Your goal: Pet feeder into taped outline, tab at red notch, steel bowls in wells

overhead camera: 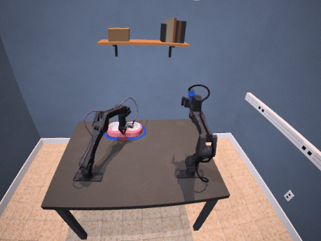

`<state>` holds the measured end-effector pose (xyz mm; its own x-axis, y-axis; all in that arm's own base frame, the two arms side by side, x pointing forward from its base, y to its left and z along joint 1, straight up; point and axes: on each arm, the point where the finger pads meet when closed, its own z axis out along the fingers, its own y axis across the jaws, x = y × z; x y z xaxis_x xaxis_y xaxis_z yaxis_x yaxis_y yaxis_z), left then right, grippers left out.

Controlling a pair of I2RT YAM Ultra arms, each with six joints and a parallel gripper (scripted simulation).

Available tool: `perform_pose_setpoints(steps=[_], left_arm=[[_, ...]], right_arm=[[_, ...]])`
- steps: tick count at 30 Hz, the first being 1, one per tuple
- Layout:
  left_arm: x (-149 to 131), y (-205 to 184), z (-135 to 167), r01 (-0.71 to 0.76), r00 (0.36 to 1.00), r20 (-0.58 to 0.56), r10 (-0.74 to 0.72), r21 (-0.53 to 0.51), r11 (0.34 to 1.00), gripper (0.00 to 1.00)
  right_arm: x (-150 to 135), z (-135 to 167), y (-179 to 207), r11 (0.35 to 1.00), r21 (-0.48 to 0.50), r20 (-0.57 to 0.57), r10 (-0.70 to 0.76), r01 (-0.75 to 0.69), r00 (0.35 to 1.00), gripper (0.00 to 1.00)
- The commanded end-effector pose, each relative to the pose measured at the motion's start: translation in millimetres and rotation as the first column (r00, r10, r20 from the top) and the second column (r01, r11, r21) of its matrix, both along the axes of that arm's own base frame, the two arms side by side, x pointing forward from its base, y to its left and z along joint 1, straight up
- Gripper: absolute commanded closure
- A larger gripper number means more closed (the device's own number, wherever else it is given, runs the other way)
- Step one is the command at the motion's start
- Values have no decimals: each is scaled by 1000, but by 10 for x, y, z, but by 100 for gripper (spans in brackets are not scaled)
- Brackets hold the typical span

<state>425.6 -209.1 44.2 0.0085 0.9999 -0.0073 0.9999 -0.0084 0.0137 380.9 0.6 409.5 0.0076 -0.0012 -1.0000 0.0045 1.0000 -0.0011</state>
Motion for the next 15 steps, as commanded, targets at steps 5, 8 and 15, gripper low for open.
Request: perform_pose_setpoints(steps=[5, 8, 15], left_arm=[[157, -148, -38, 70, 997, 45, -69, -27, 997, 84], [75, -82, 52, 66, 997, 45, -64, -27, 997, 84], [49, -33, -12, 59, 998, 28, -58, -19, 998, 84]], right_arm=[[-82, 302, -17, 1000, -2, 79, -5, 5, 997, 0], [-82, 302, -17, 1000, -2, 79, -5, 5, 997, 0], [-82, 302, -17, 1000, -2, 79, -5, 5, 997, 0]])
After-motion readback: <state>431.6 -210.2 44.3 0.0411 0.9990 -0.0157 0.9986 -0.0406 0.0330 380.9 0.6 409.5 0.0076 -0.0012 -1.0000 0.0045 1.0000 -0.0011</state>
